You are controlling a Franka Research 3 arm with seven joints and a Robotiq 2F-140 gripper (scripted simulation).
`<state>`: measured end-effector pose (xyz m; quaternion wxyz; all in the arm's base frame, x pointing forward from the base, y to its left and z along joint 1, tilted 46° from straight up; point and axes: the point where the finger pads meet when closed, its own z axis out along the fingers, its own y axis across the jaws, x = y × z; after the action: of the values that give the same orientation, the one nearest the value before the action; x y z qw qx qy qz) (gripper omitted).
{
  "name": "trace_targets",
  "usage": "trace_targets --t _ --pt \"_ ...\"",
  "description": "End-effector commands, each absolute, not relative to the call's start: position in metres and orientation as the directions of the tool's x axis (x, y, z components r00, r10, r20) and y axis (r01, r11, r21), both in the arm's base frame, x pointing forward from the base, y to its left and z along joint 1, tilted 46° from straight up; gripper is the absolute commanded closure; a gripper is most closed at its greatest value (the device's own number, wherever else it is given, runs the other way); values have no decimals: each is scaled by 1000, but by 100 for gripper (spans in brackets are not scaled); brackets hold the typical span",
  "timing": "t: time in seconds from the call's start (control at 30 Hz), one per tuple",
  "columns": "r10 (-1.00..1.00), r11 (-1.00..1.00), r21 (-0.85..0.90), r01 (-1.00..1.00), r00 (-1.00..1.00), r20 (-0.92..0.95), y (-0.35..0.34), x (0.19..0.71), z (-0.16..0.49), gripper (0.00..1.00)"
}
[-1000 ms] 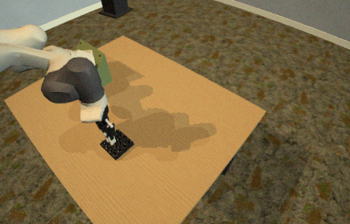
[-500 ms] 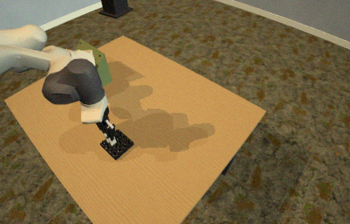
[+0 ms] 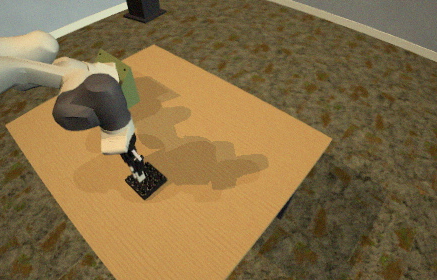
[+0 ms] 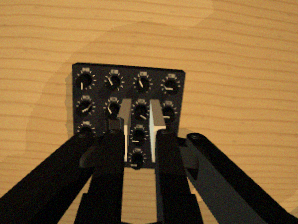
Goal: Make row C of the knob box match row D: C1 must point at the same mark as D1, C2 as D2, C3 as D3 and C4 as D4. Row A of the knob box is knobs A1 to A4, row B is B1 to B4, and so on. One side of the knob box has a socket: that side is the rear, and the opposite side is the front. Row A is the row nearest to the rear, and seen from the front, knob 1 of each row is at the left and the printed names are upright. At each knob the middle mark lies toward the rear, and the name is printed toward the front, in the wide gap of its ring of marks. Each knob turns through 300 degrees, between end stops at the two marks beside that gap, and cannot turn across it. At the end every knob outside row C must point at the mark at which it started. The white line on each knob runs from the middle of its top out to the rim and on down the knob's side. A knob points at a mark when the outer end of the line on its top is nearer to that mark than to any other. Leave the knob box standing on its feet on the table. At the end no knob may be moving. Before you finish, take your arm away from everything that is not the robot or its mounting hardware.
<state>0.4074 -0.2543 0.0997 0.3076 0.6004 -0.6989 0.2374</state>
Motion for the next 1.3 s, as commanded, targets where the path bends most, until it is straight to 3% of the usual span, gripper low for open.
trace_targets --t 0.0,0.53,0.57,1.27 --pt "-694 167 35 -985 -93 714 -255 407 98 88" --pt "-694 167 35 -985 -93 714 -255 407 98 88" --pt "-694 167 35 -985 -93 714 -255 407 98 95" --pt "-694 167 35 -985 -93 714 -255 407 98 95"
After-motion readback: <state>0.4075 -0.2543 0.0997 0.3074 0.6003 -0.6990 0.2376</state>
